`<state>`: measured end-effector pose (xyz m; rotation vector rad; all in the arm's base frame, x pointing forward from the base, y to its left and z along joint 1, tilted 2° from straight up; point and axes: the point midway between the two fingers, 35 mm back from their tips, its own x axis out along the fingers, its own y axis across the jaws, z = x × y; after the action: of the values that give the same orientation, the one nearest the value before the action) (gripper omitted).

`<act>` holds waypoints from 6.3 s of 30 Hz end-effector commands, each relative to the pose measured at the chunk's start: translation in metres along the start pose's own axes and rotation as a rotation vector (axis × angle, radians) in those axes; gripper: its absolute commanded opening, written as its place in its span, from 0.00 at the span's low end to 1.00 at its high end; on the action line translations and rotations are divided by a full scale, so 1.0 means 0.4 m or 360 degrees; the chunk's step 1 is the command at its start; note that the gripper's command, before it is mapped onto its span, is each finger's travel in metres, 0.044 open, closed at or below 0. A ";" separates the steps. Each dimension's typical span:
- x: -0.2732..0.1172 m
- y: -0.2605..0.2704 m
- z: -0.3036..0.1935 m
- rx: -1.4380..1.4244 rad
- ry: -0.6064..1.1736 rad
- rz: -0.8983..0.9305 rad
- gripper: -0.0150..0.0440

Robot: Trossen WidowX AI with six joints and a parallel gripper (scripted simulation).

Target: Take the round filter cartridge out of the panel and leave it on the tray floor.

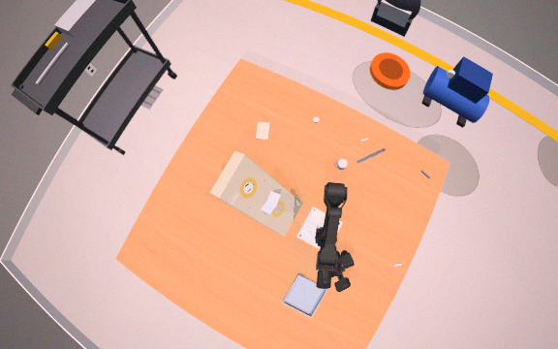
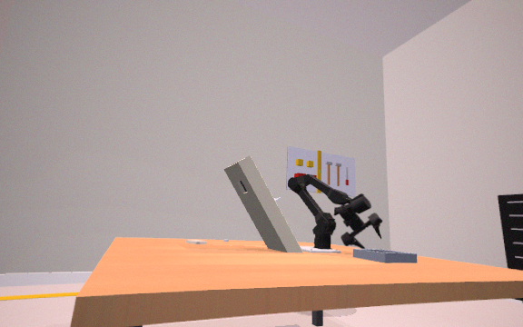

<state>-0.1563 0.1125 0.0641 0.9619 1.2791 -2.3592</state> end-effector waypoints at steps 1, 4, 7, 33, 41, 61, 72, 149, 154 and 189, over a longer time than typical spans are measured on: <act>-0.003 -0.003 -0.004 0.0031 0.0013 -0.0006 0.89; -0.046 -0.042 -0.067 0.0465 0.0182 -0.0106 0.75; -0.117 -0.080 -0.146 0.1029 0.0377 -0.0284 0.62; -0.665 -0.026 -0.389 0.3670 0.0701 -0.2197 0.41; -0.829 0.047 -0.370 0.4128 0.0414 -0.3100 0.41; -1.158 0.247 -0.138 0.3122 -0.1779 -0.5787 0.41; -1.251 0.319 0.048 0.0784 -0.3392 -0.6189 0.41; -1.285 0.433 -0.035 0.0782 -0.3390 -0.6183 0.41; -1.286 0.435 -0.037 0.0782 -0.3390 -0.6183 0.41; -1.295 0.464 -0.059 0.0781 -0.3389 -0.6182 0.41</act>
<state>0.3291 -0.0030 0.2910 1.9382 0.4031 -0.5609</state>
